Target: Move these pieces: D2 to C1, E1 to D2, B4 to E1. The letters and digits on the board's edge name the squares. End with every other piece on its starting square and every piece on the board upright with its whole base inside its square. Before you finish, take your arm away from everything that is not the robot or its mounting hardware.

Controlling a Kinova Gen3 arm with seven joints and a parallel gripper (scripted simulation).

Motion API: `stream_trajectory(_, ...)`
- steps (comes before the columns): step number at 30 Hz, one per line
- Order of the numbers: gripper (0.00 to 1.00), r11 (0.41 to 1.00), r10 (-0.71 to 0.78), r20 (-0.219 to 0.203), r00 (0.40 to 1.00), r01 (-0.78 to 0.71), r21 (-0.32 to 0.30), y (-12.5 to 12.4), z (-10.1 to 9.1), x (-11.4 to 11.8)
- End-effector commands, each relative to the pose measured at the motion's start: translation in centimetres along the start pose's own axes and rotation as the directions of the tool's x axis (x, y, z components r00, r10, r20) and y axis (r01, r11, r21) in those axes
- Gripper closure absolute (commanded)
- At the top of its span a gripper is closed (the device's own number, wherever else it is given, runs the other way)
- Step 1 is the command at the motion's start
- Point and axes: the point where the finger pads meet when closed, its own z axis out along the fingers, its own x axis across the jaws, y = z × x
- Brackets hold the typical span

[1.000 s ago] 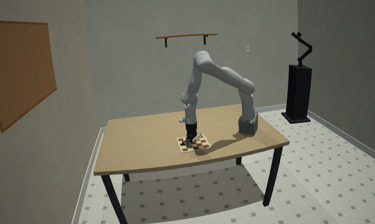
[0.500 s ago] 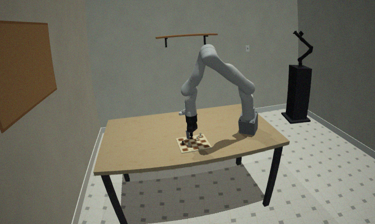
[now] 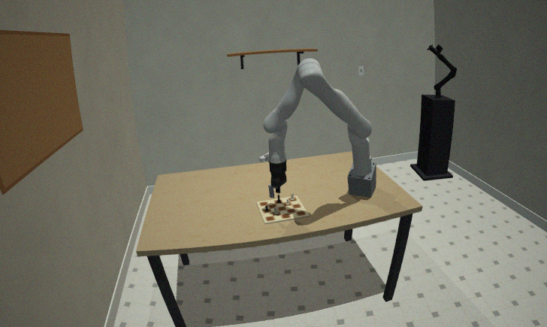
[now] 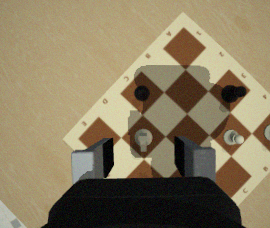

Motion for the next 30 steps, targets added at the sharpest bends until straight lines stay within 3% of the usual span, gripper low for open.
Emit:
stream_trajectory(1,0.0,1.0,-0.001,0.003,1.0,0.001,0.002,-0.04,-0.13,-0.12)
stream_trajectory(30,0.0,1.0,-0.011,0.002,1.0,0.011,0.002,-0.06,-0.11,-0.08)
